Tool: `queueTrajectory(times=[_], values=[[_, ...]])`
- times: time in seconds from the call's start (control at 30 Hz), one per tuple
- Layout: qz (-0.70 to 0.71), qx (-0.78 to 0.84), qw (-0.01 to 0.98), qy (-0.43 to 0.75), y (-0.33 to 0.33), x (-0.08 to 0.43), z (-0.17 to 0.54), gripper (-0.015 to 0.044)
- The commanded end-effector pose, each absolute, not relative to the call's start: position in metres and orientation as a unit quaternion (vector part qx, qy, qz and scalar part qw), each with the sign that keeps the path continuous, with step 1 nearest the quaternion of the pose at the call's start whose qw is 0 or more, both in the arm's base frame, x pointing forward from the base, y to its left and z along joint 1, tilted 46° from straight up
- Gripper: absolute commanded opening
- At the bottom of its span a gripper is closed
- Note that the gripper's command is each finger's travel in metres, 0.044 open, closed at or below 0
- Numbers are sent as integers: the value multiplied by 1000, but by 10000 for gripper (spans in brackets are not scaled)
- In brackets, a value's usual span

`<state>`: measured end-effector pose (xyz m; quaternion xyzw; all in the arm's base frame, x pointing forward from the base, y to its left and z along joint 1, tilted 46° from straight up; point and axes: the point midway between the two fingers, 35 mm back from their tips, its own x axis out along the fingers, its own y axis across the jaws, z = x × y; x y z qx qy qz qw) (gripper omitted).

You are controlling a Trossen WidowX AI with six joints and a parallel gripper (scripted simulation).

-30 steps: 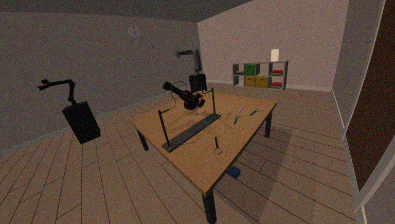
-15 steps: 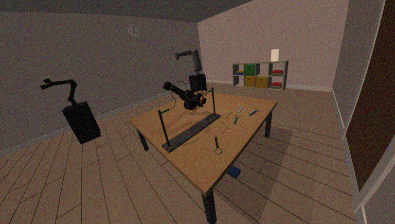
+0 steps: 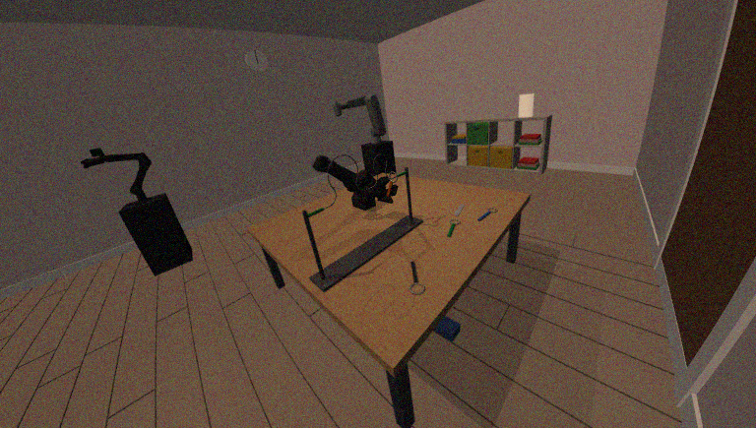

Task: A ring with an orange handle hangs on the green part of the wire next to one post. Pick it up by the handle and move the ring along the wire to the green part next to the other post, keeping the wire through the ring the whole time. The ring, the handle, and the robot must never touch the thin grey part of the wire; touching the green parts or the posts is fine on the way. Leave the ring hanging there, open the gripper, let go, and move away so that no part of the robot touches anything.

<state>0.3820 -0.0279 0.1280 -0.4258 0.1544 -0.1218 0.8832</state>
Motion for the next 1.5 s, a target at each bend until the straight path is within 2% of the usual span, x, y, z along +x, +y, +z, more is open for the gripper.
queueTrajectory(times=[0.0, 1.47], values=[[-119, -413, 888, 163, -24, 380, 118, -150], [-116, -400, 894, 164, 6, 378, 84, -150]])
